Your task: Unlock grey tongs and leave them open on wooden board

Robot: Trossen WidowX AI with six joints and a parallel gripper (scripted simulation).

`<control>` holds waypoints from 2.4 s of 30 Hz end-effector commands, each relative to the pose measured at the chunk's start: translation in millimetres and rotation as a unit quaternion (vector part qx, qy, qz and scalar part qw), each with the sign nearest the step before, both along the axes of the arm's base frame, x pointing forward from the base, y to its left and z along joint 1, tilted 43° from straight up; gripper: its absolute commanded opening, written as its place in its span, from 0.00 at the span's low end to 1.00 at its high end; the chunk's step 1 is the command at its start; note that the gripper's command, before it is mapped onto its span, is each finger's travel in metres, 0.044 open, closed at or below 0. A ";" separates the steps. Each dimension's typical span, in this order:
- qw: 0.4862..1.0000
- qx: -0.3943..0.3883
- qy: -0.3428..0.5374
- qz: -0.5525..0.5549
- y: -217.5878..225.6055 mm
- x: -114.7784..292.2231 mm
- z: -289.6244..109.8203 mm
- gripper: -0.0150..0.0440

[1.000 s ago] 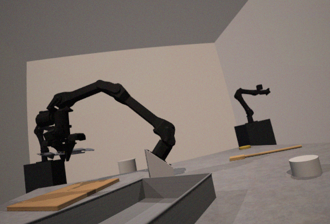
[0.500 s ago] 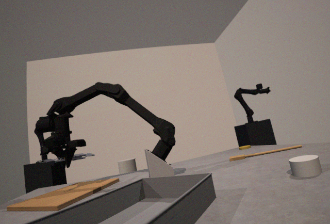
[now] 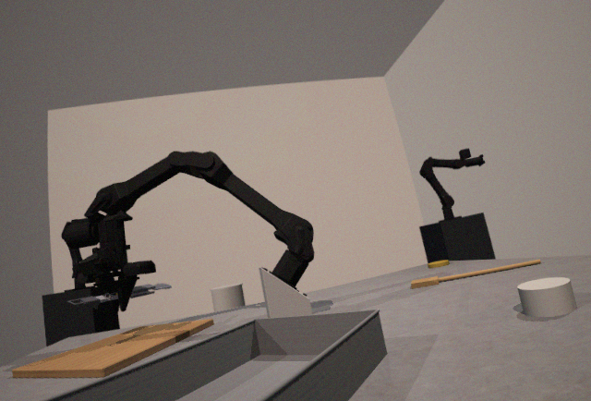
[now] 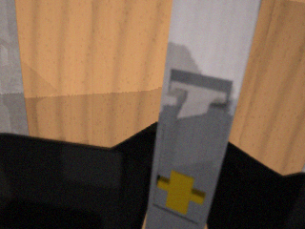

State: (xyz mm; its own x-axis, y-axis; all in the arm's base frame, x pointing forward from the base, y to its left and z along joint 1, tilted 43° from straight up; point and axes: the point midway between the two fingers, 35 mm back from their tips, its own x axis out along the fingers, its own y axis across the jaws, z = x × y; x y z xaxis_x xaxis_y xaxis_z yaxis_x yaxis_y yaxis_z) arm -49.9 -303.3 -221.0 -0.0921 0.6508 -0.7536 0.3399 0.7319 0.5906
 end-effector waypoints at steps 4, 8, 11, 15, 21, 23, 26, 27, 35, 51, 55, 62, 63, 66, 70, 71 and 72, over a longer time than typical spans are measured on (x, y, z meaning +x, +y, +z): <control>1.000 0.003 -0.001 0.004 10.5 -1.5 -8.4 0.00; 1.000 0.003 -0.001 0.004 15.3 -2.0 -12.7 0.00; 1.000 0.003 -0.001 0.004 19.0 -2.3 -15.9 0.00; 1.000 0.003 -0.001 0.004 24.1 -2.8 -20.1 0.00; 1.000 0.003 0.000 0.004 29.8 -3.2 -24.5 0.00; 1.000 0.003 0.000 0.004 29.8 -3.2 -24.5 0.00; 1.000 0.002 0.000 0.000 27.5 -2.6 -23.6 0.09; 1.000 0.002 0.000 0.000 27.5 -2.6 -23.6 0.13; 1.000 0.002 0.000 0.000 27.5 -2.6 -23.6 0.49; 1.000 0.002 0.000 0.000 27.3 -1.8 -21.3 1.00; 1.000 0.002 -0.001 0.001 26.1 8.7 9.1 1.00; 1.000 0.005 -0.002 0.003 41.6 40.5 97.2 1.00; 1.000 0.005 -0.003 0.003 46.2 44.9 109.3 1.00; 1.000 0.007 -0.003 0.004 61.8 56.4 141.7 1.00; 1.000 0.008 -0.003 0.004 66.0 58.9 148.8 1.00; 1.000 0.008 -0.003 0.004 66.0 58.9 148.8 1.00; 1.000 0.008 -0.003 0.004 66.0 58.9 148.8 1.00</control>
